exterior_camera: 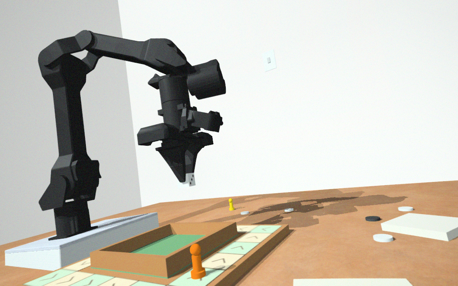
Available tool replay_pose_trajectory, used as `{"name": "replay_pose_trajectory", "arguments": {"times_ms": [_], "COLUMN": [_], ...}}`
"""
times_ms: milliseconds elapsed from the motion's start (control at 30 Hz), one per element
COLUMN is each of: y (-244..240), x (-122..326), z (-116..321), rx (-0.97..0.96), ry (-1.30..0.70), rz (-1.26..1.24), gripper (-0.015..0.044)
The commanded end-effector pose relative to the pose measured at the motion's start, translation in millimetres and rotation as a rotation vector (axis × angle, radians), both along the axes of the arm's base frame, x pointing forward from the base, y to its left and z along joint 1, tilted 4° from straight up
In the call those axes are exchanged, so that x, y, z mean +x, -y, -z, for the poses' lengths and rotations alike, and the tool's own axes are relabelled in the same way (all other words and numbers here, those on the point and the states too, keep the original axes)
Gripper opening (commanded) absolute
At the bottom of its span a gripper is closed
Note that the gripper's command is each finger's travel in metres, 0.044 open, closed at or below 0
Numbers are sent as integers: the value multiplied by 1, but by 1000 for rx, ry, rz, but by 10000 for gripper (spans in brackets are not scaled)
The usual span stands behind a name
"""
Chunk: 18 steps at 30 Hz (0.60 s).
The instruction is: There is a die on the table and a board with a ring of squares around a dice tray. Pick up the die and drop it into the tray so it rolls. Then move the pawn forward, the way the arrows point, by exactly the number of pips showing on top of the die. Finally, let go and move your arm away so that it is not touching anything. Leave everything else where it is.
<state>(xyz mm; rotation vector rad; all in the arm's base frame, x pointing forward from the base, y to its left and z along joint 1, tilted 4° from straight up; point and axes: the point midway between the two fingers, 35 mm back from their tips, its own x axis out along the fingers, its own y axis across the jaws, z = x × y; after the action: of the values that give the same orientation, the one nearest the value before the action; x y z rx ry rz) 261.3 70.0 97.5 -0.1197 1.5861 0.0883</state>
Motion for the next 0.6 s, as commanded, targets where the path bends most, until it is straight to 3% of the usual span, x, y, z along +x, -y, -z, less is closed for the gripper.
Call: {"name": "replay_pose_trajectory", "arguments": {"times_ms": [0,567], "y": [23,85], "x": [6,17], "z": [7,20], "rx": [-5,-4], "ry": [-9,-11], "rz": [50,193], "gripper": [0,0]}}
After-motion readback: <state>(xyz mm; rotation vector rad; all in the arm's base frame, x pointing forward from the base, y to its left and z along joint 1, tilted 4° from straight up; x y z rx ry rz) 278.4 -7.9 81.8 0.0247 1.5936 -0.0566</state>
